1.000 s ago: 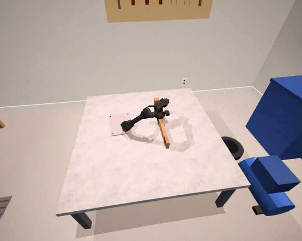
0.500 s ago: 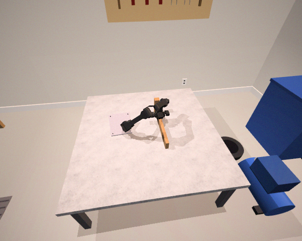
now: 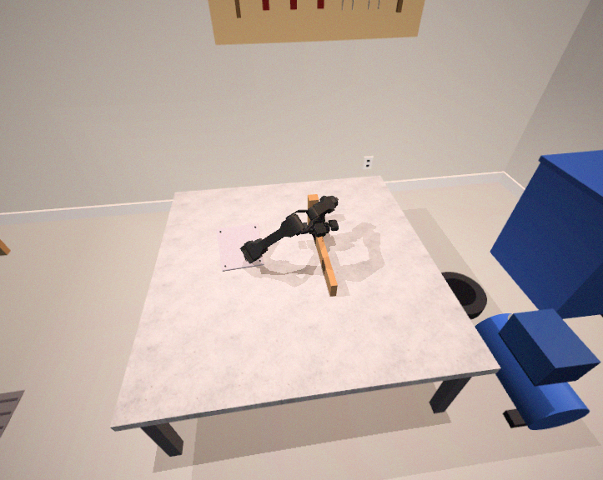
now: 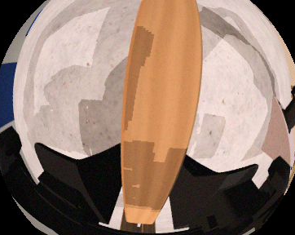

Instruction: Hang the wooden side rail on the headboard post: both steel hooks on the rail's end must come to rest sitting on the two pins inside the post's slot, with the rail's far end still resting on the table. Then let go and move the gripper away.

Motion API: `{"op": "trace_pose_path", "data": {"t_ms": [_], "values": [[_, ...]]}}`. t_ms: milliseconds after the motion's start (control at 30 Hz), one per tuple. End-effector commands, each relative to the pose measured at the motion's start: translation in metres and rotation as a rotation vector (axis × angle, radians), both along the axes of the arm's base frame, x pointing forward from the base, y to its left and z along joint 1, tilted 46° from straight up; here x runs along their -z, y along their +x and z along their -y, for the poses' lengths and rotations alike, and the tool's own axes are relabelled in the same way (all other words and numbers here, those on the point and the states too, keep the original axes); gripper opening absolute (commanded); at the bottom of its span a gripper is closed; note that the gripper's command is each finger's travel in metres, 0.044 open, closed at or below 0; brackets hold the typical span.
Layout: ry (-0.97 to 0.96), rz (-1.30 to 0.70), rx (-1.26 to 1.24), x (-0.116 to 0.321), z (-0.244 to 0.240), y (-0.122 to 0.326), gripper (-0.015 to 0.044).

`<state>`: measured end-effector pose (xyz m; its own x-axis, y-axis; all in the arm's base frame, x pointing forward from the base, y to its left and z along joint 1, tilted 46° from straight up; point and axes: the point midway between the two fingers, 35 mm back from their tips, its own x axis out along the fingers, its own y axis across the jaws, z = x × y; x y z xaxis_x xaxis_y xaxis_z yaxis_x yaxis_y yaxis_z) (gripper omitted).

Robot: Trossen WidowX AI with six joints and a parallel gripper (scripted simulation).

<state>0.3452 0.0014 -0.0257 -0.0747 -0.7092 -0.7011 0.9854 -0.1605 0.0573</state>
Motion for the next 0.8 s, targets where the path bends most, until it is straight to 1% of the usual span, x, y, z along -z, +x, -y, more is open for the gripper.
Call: {"op": "trace_pose_path", "data": {"t_ms": [0, 767], "values": [[0.003, 0.01, 0.0, -0.0018, -0.0036, 0.0013, 0.0], [0.003, 0.01, 0.0, -0.0045, -0.0064, 0.0016, 0.0]]}}
